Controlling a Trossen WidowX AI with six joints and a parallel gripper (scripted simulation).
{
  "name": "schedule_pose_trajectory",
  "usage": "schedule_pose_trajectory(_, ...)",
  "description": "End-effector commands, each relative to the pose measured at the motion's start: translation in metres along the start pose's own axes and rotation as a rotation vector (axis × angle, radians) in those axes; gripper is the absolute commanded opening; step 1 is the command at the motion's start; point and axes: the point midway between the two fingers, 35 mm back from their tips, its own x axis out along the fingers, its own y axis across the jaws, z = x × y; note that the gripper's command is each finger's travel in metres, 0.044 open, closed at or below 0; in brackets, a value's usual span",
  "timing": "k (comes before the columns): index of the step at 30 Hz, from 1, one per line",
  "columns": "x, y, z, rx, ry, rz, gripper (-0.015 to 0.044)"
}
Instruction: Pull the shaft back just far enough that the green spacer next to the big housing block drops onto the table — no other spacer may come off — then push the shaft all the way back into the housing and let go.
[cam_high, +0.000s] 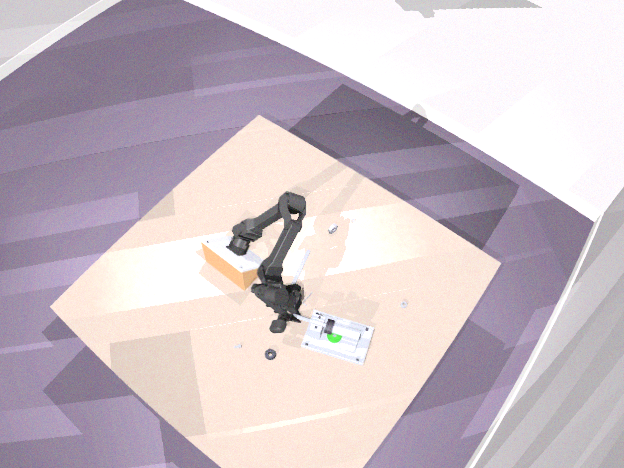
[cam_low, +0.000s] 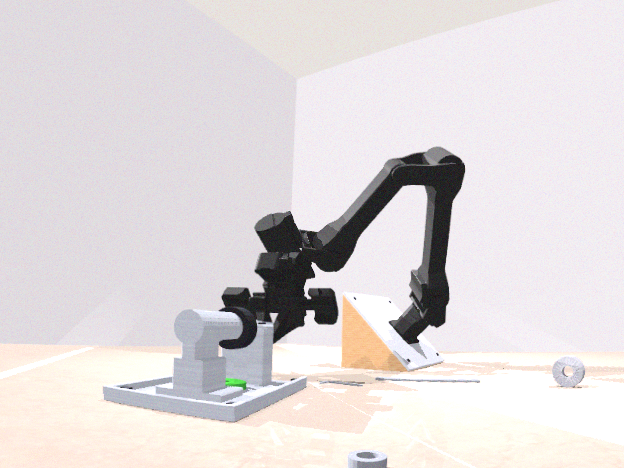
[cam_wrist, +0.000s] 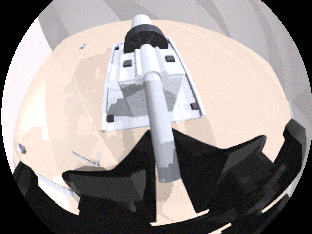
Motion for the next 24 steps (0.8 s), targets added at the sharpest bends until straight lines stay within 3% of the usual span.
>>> schedule_pose_trajectory(1,0.0010,0.0009,0.0032,-0.004,-0.003,0.003,0.0000)
schedule_pose_trajectory(24,0.0059,0.0009,0.0081,-0.004,-0.004,0.004,0.0000)
